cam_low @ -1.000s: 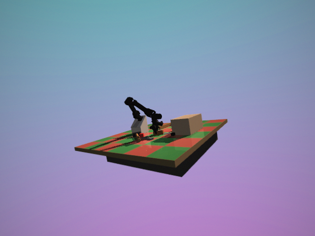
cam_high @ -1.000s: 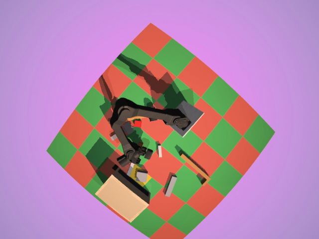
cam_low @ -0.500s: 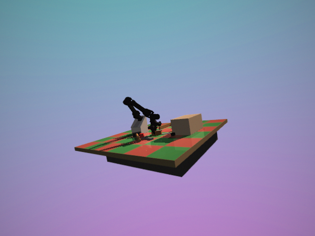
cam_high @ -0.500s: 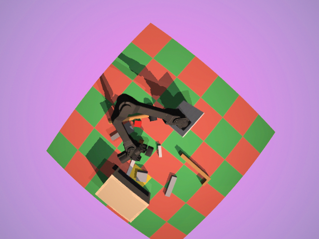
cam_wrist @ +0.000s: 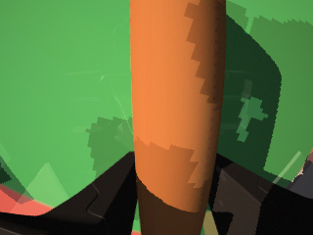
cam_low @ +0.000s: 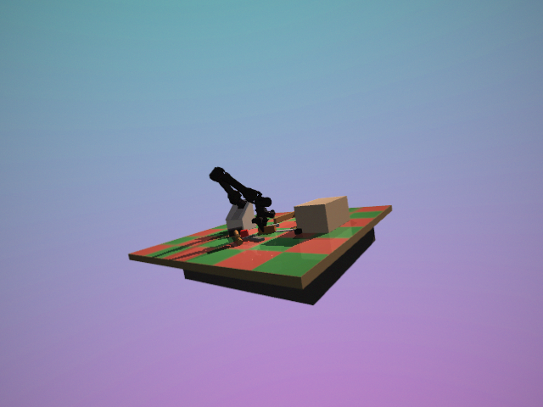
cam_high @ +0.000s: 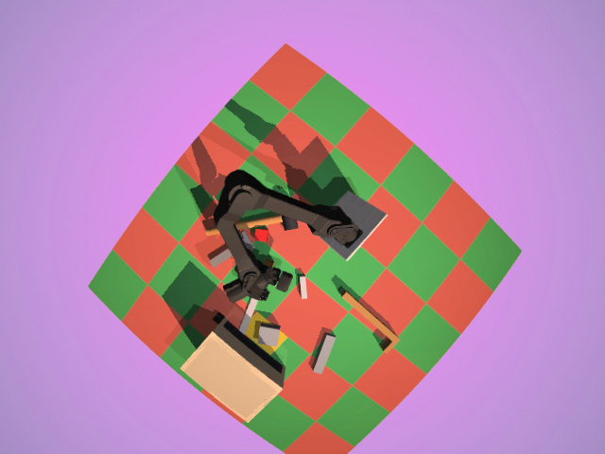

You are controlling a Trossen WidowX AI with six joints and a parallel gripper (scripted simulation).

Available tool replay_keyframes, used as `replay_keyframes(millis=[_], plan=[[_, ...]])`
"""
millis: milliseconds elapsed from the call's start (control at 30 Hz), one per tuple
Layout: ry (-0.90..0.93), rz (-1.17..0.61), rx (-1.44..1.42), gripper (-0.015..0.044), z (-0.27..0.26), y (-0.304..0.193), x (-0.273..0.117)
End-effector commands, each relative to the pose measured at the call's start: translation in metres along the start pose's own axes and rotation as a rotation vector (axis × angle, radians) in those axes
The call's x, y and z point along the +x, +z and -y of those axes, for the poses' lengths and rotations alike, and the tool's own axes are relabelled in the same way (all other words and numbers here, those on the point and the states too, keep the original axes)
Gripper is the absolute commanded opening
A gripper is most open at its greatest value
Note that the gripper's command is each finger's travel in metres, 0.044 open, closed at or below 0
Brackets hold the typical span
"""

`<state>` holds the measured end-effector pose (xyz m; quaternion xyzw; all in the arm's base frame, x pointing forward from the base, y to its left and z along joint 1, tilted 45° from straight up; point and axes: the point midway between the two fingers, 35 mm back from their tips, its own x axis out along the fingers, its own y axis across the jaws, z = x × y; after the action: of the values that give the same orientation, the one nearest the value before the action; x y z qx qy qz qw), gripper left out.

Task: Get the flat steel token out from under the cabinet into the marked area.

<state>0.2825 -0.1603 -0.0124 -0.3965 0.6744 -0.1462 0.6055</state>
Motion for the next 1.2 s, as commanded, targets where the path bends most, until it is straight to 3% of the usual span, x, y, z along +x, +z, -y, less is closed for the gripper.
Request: replay_keyframes(millis=[0, 1167], plan=[[0.008, -0.002, -0.006, 0.0, -0.002, -0.009, 0.001], [0.002, -0.003, 0.022, 0.0, 0.0, -0.033, -0.001]])
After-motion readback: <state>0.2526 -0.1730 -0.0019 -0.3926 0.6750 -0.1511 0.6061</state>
